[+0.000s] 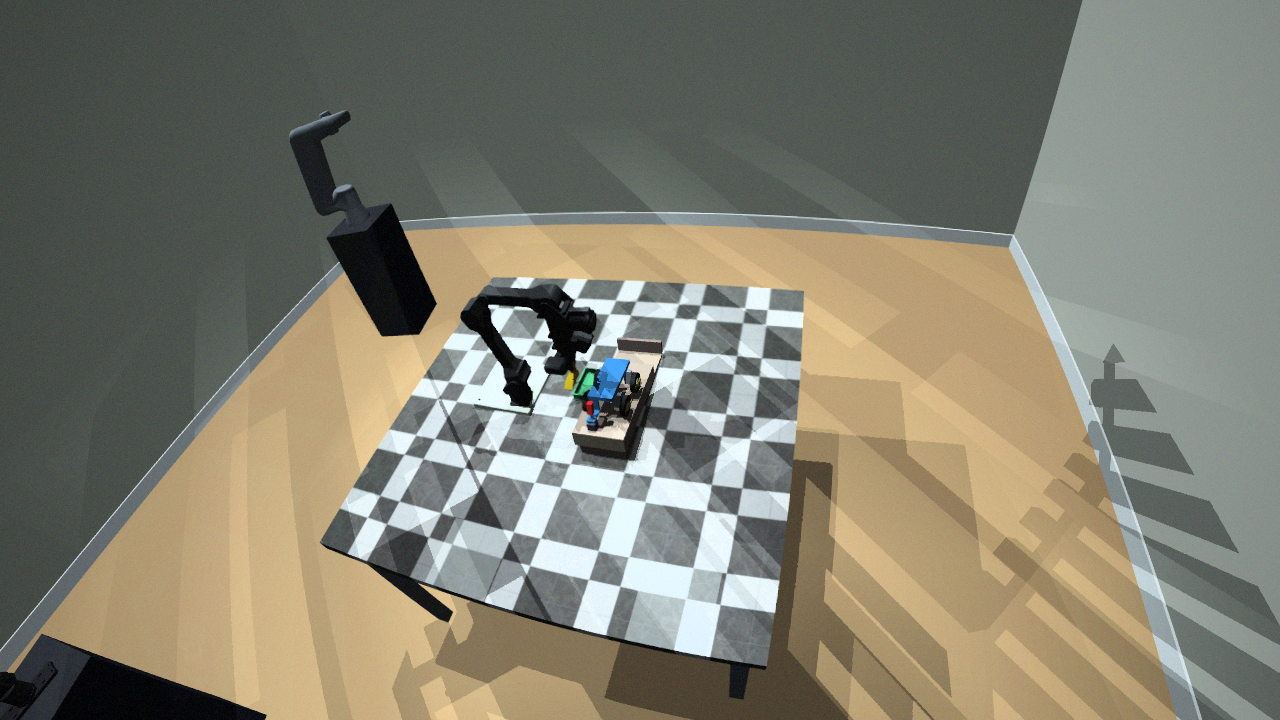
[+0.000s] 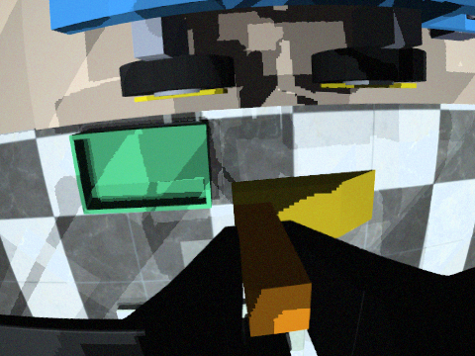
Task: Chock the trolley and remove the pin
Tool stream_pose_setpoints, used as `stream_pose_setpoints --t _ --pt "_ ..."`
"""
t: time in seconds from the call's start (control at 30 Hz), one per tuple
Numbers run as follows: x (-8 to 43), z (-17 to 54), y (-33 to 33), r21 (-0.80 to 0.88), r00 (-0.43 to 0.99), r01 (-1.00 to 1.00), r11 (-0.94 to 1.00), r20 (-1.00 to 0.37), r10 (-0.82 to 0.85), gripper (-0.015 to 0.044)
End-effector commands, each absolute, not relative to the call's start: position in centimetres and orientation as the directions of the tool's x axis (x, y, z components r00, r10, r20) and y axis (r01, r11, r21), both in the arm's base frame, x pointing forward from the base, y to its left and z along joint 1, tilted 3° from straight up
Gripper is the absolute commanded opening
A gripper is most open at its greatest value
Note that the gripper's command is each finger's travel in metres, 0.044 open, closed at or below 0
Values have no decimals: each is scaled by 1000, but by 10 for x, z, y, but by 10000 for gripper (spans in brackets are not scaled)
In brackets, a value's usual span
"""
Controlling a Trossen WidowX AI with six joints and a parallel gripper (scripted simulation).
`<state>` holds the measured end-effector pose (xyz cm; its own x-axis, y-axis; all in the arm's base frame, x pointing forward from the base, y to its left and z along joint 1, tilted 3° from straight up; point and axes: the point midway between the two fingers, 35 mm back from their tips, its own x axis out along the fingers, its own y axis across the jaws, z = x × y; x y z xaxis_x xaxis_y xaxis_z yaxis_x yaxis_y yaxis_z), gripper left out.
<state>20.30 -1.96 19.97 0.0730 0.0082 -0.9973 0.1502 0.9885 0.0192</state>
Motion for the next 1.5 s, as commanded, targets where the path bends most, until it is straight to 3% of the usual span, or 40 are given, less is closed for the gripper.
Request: stream_pose_setpoints --t 0.0,1.13,1.47 --pt "208 199 -8 16 73 153 988 -997 5 0" --pt "252 196 113 30 77 153 988 -997 18 0" --pt "253 196 119 -81 59 161 984 -994 -92 0"
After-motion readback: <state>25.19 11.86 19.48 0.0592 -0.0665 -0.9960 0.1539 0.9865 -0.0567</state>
